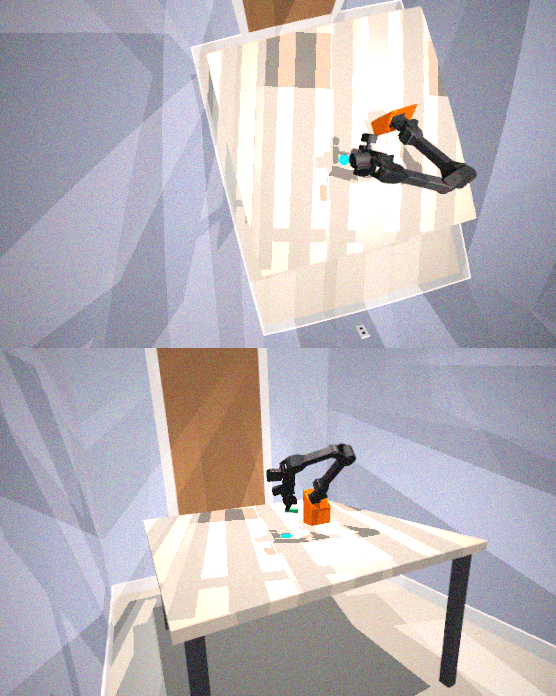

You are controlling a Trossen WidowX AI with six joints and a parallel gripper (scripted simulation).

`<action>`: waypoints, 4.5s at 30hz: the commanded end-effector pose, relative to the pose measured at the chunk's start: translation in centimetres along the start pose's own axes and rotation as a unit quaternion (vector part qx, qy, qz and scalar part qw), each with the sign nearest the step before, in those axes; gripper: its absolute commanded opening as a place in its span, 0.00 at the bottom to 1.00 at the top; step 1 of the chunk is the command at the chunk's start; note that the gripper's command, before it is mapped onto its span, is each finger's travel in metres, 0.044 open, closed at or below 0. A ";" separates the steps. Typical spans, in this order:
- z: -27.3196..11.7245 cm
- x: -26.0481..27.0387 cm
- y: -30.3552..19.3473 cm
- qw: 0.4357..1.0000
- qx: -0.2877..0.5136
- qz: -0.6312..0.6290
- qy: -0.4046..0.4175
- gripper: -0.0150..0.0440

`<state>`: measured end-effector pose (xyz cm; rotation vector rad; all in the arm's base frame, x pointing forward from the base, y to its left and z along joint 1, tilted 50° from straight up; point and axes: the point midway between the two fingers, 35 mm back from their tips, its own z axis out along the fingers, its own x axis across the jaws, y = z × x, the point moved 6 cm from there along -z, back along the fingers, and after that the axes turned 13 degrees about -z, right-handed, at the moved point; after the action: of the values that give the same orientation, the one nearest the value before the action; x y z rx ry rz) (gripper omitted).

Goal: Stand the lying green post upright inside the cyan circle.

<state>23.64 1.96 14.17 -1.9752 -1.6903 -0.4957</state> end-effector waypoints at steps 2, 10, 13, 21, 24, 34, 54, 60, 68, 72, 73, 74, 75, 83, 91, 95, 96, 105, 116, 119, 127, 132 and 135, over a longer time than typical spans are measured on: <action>0.3 0.0 -0.4 1.000 -0.003 -0.001 -0.018 0.29; 0.7 0.1 -0.7 0.999 -0.009 -0.003 -0.043 0.29; 0.9 0.2 -0.8 0.999 -0.012 -0.004 -0.053 0.29; 1.3 0.2 -1.1 0.997 -0.020 -0.006 -0.077 0.29; 1.4 0.3 -1.2 0.996 -0.024 -0.007 -0.085 0.29; 1.8 0.4 -1.5 0.993 -0.038 -0.008 -0.114 0.29; 2.6 0.5 -2.0 0.984 -0.074 -0.011 -0.164 0.29; 2.7 0.6 -2.2 0.980 -0.087 -0.012 -0.178 0.29; 3.0 0.6 -2.3 0.975 -0.105 -0.012 -0.195 0.29; 3.1 0.7 -2.4 0.972 -0.115 -0.013 -0.202 0.29; 3.1 0.7 -2.5 0.972 -0.117 -0.013 -0.204 0.29; 3.1 0.7 -2.5 0.971 -0.120 -0.013 -0.206 0.29; 3.2 0.7 -2.5 0.970 -0.122 -0.013 -0.208 0.29; 3.3 0.8 -2.7 0.965 -0.143 -0.013 -0.222 0.29; 3.5 0.9 -2.8 0.958 -0.164 -0.013 -0.234 0.29; 3.6 1.0 -2.9 0.955 -0.175 -0.012 -0.239 0.29; 3.6 1.0 -2.9 0.954 -0.178 -0.012 -0.240 0.29; 3.7 1.1 -3.1 0.946 -0.204 -0.011 -0.250 0.29; 3.9 1.3 -3.3 0.936 -0.237 -0.010 -0.259 0.29; 3.9 1.3 -3.4 0.933 -0.247 -0.009 -0.261 0.29; 4.0 1.4 -3.6 0.925 -0.272 -0.007 -0.265 0.29; 4.0 1.5 -3.7 0.920 -0.287 -0.006 -0.266 0.29; 4.1 1.6 -3.7 0.917 -0.297 -0.005 -0.267 0.29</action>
<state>20.31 6.02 12.29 -2.7112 -2.0432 -0.5327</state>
